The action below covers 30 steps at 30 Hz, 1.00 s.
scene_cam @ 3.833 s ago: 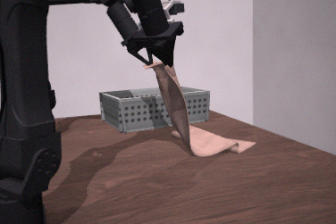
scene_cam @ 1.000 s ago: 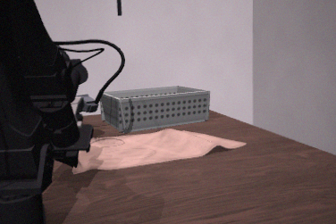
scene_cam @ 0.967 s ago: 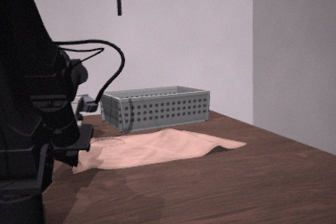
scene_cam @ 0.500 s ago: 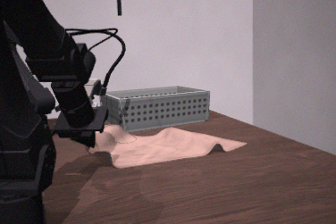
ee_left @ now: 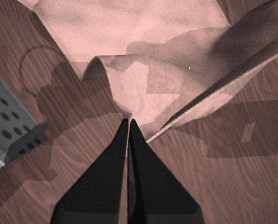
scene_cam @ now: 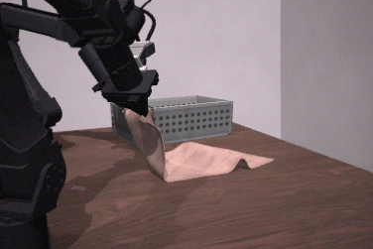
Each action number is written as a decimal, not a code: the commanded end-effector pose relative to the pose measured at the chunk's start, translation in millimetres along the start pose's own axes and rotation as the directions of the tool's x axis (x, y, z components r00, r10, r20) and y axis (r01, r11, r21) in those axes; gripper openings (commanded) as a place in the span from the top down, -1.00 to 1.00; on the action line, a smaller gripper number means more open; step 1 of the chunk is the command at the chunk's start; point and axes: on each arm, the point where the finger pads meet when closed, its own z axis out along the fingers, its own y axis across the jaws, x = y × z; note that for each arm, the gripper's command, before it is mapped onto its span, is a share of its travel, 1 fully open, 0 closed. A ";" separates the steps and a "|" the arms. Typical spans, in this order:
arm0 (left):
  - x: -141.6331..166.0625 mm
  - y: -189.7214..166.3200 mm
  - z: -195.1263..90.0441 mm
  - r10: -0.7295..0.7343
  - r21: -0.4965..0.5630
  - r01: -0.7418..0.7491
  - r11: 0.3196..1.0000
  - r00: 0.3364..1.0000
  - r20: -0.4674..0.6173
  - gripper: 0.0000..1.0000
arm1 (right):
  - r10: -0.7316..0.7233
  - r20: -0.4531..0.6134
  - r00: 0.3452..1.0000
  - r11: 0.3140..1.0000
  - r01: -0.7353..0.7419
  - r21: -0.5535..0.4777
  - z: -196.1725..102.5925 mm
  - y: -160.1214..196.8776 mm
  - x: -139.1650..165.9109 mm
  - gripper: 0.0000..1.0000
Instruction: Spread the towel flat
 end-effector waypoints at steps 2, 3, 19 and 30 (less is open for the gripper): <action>-31.9 16.4 -8.6 -0.031 -0.040 0.031 0.999 1.000 -0.002 1.00 | 0.049 -0.076 0.996 0.998 -0.046 0.051 -7.0 -22.4 -9.3 1.00; -62.7 29.4 -16.2 -0.061 -0.062 0.060 0.996 0.998 0.000 1.00 | 0.095 -0.073 0.993 0.992 -0.088 0.086 -16.6 -43.1 -35.5 1.00; -192.0 84.2 -48.6 -0.150 -0.128 0.153 0.980 0.988 0.027 1.00 | 0.235 -0.010 0.972 0.953 -0.228 0.199 -57.0 -129.4 -145.5 1.00; -322.8 137.1 -83.8 -0.105 -0.166 0.209 0.964 0.870 0.482 1.00 | 0.166 0.454 0.875 0.912 -0.312 0.267 -99.3 -213.1 -258.2 1.00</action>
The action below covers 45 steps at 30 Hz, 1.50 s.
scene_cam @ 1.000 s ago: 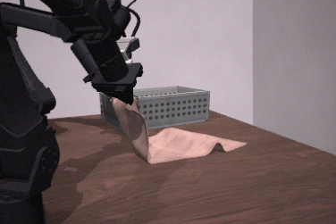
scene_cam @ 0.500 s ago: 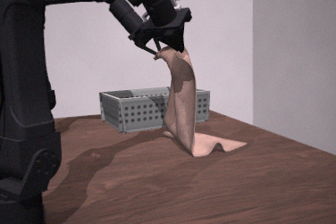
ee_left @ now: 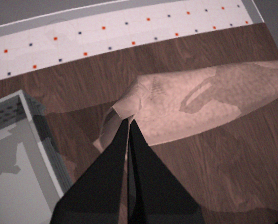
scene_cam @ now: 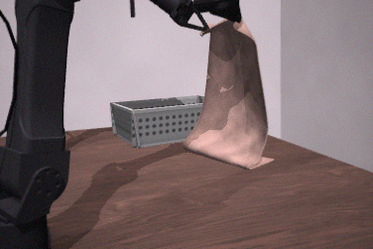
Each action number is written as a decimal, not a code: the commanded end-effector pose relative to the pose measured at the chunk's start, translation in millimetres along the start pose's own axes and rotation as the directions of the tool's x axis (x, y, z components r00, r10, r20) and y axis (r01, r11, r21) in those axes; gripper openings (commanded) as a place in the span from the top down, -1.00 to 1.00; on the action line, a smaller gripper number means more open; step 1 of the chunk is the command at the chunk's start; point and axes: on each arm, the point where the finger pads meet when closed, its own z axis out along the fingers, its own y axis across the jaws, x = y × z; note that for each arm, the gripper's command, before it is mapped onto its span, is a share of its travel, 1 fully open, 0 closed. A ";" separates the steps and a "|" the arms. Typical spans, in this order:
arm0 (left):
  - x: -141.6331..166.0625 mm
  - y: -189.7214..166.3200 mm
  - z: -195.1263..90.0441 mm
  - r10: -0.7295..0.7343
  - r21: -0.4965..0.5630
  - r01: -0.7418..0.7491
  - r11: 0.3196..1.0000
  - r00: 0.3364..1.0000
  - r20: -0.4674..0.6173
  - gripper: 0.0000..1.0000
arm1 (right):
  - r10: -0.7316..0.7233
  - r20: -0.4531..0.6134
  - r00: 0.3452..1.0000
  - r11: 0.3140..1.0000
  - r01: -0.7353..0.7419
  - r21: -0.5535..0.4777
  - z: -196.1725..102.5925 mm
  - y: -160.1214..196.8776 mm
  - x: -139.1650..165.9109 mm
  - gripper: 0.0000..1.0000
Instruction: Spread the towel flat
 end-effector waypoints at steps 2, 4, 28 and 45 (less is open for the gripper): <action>-61.4 19.7 -1.7 -0.004 -0.048 0.015 0.999 0.975 0.223 1.00 | 0.022 0.211 0.977 0.998 -0.033 0.051 0.5 -23.0 -58.7 1.00; -61.4 19.7 -1.7 -0.004 -0.048 0.015 0.999 0.975 0.223 1.00 | 0.022 0.211 0.977 0.998 -0.033 0.051 0.5 -23.0 -58.7 1.00; -184.7 48.6 7.6 0.029 -0.084 0.045 0.995 0.695 0.718 1.00 | -0.021 0.712 0.702 0.991 -0.082 0.110 6.3 -74.3 -176.1 1.00; -219.7 56.9 10.1 0.056 -0.092 0.055 0.994 0.466 0.883 1.00 | -0.064 0.871 0.488 0.988 -0.092 0.124 7.9 -89.2 -209.4 1.00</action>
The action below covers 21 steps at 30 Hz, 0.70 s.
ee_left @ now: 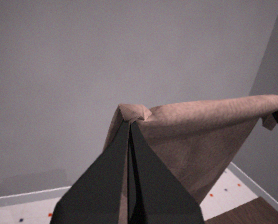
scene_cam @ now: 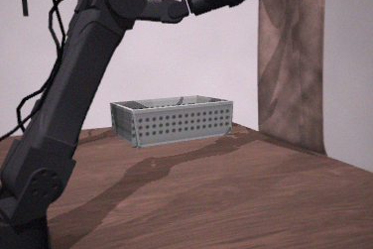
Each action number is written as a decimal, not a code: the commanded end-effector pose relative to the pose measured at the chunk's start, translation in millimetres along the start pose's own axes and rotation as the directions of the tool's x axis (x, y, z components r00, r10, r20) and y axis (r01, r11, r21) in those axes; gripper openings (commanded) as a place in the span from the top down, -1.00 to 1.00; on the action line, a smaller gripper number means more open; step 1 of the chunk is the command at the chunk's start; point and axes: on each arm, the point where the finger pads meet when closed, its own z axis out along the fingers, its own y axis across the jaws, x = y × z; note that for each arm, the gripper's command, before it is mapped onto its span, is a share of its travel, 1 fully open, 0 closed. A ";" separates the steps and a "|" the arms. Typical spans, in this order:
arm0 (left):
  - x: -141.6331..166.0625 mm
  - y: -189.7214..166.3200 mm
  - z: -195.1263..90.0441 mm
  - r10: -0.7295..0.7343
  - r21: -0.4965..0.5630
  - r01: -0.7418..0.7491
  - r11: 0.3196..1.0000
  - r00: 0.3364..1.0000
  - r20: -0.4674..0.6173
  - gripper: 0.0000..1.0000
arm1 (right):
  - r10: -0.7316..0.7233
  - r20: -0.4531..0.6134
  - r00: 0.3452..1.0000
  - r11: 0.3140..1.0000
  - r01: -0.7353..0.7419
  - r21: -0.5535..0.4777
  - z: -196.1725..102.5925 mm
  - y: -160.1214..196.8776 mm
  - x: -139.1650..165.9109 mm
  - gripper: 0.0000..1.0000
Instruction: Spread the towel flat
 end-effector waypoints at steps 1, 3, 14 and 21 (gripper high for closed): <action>-47.3 13.2 4.4 0.019 -0.035 -0.014 0.999 0.990 0.139 1.00 | -0.001 0.126 0.992 0.999 -0.004 0.038 4.5 -13.5 -41.7 1.00; -47.3 13.2 4.4 0.019 -0.035 -0.014 0.999 0.990 0.139 1.00 | -0.001 0.126 0.992 0.999 -0.004 0.038 4.5 -13.5 -41.7 1.00; -48.9 12.9 -6.4 0.018 -0.035 -0.015 0.999 0.996 0.085 1.00 | 0.002 0.043 0.999 0.999 -0.003 0.038 -6.3 -13.2 -29.0 1.00; -7.9 13.1 -12.0 0.015 -0.034 -0.016 0.999 0.999 -0.034 1.00 | 0.004 -0.047 0.999 0.999 -0.002 0.039 -12.7 -13.0 -2.7 1.00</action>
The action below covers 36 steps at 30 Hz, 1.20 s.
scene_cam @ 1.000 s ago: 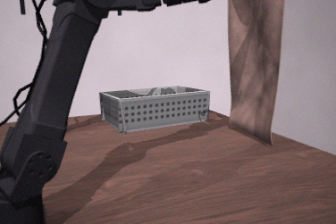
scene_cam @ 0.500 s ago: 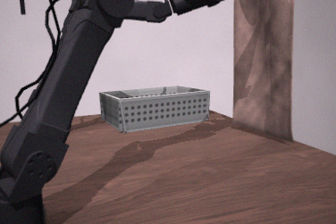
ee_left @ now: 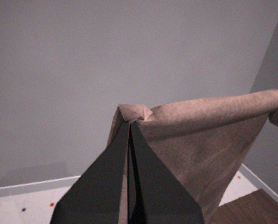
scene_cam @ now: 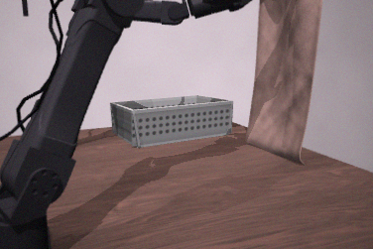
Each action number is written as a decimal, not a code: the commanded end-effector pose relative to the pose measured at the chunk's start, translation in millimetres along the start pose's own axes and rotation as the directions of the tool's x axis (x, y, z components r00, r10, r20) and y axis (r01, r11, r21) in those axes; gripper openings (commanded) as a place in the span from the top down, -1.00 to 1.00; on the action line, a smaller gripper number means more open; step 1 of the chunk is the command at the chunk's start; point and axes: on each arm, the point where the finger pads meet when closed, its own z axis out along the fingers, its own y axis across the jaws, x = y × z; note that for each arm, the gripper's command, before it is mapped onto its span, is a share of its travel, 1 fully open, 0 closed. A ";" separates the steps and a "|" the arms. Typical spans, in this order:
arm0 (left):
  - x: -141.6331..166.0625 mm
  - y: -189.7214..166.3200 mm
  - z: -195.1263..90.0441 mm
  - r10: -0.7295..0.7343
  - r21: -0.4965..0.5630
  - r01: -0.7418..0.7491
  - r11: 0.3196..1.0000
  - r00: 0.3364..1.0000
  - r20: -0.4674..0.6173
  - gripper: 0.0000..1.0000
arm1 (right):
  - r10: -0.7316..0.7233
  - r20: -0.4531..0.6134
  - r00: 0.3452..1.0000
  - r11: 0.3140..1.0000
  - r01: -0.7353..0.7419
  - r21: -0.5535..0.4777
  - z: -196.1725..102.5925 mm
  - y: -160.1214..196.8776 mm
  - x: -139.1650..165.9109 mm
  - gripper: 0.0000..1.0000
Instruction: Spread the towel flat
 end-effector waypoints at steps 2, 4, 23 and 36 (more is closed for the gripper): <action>-33.5 12.3 -11.8 0.015 -0.032 -0.014 0.999 0.999 0.033 1.00 | 0.003 0.008 1.000 0.999 -0.003 0.037 -8.5 -12.5 -21.2 1.00; -19.5 12.4 -12.9 0.014 -0.032 -0.014 0.999 1.000 -0.002 1.00 | 0.004 -0.027 1.000 0.999 -0.003 0.037 -10.0 -12.5 -7.6 1.00; -38.8 12.2 -13.1 0.015 -0.033 -0.014 0.999 0.999 0.043 1.00 | 0.003 0.001 1.000 0.999 -0.003 0.037 -9.6 -12.5 -22.1 1.00; -38.8 12.2 -13.1 0.015 -0.033 -0.014 0.999 0.999 0.043 1.00 | 0.003 0.002 1.000 0.999 -0.003 0.037 -9.6 -12.5 -22.3 1.00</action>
